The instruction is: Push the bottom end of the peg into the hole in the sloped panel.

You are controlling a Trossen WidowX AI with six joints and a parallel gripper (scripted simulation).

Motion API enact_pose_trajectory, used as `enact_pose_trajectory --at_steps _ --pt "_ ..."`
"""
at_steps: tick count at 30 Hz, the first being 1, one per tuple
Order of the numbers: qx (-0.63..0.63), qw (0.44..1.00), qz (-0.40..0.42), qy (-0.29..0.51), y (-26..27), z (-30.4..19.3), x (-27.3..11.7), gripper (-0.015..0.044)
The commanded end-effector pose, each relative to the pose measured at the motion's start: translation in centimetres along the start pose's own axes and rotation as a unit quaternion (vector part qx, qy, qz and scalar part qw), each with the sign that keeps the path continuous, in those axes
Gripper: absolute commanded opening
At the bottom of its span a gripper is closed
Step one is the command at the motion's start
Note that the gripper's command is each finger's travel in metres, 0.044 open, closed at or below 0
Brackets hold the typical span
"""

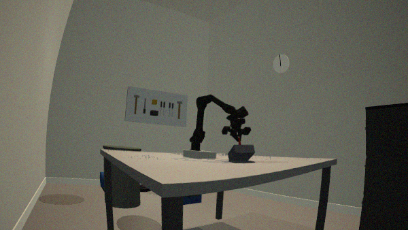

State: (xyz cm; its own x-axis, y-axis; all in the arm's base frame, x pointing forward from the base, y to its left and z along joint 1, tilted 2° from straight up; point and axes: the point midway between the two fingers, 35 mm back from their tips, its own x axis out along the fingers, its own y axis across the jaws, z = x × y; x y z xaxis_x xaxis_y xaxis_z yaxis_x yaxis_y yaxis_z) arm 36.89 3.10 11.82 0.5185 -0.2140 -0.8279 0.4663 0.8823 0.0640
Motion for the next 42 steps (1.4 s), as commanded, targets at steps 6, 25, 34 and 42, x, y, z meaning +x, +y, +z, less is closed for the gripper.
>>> enact_pose_trajectory --at_steps 6,25,34,42 --pt "0.000 1.000 0.000 0.000 0.00 0.00 0.00 0.0000" --pt "0.000 1.000 0.000 0.000 -0.14 -0.37 0.00 0.0000" --pt "0.000 1.000 0.000 0.000 -0.22 -0.48 0.18 0.0000" --pt "0.000 1.000 0.000 0.000 -0.23 -0.40 0.49 0.0000"
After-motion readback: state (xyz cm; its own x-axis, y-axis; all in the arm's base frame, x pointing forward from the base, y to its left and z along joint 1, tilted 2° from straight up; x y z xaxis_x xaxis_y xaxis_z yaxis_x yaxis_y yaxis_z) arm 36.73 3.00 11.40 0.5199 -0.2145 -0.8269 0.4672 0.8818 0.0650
